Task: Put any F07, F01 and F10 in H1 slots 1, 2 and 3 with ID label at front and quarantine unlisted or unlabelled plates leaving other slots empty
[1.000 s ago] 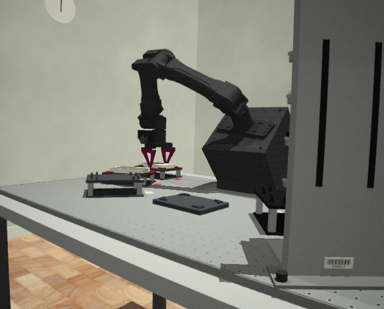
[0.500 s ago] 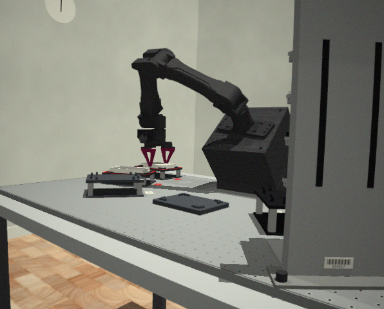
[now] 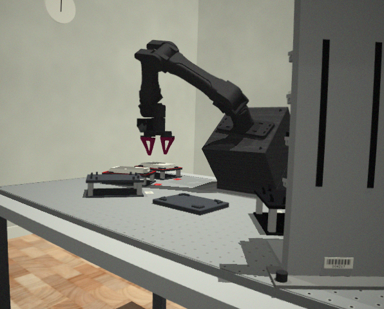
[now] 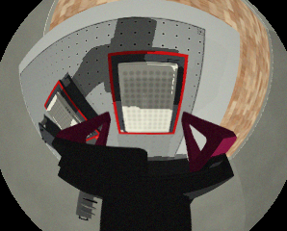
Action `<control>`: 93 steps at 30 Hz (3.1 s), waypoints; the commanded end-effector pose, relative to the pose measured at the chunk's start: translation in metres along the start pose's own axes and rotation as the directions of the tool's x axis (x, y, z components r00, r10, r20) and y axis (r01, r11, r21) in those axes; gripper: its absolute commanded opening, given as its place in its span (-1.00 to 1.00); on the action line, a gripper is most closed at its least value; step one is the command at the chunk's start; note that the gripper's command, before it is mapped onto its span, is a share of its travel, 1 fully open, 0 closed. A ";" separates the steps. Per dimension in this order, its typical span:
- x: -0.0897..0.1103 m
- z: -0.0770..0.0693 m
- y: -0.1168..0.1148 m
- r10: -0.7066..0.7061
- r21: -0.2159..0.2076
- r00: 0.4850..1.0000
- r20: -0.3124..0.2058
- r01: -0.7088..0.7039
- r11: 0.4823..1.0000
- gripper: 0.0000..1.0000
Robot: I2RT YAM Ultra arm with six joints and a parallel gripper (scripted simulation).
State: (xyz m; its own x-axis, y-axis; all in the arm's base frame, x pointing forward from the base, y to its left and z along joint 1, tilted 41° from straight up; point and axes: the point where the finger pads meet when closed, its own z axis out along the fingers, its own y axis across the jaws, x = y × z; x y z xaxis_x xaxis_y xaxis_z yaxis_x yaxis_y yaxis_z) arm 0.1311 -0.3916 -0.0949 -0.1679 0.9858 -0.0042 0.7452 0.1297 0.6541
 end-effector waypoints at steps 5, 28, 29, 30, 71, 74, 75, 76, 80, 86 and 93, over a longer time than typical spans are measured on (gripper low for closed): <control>0.000 -0.025 -0.003 0.007 -0.002 1.000 0.007 -0.007 1.000 1.00; 0.001 -0.070 -0.003 0.007 -0.001 1.000 0.007 -0.007 1.000 1.00; 0.001 -0.073 -0.003 0.007 -0.001 1.000 0.007 -0.007 1.000 1.00; 0.001 -0.076 -0.003 0.007 -0.001 1.000 0.007 -0.007 1.000 1.00; 0.002 -0.153 0.000 0.008 0.000 1.000 0.006 -0.008 1.000 1.00; 0.005 -0.153 0.009 0.008 0.000 1.000 0.006 -0.008 1.000 1.00; 0.006 -0.153 0.013 0.008 0.000 1.000 0.006 -0.008 1.000 1.00; 0.006 -0.153 0.016 0.008 0.000 1.000 0.006 -0.008 1.000 1.00; 0.010 -0.153 0.029 0.008 0.000 1.000 0.006 -0.008 1.000 1.00; 0.016 -0.152 0.048 0.008 -0.001 1.000 0.006 -0.008 1.000 1.00; 0.020 -0.152 0.064 0.008 -0.001 1.000 0.006 -0.008 1.000 1.00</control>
State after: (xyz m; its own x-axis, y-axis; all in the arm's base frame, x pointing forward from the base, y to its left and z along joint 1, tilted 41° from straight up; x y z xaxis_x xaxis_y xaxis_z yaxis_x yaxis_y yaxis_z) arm 0.0766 -0.3781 0.0522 -0.1781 0.9840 0.0089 0.7438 0.1287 0.6559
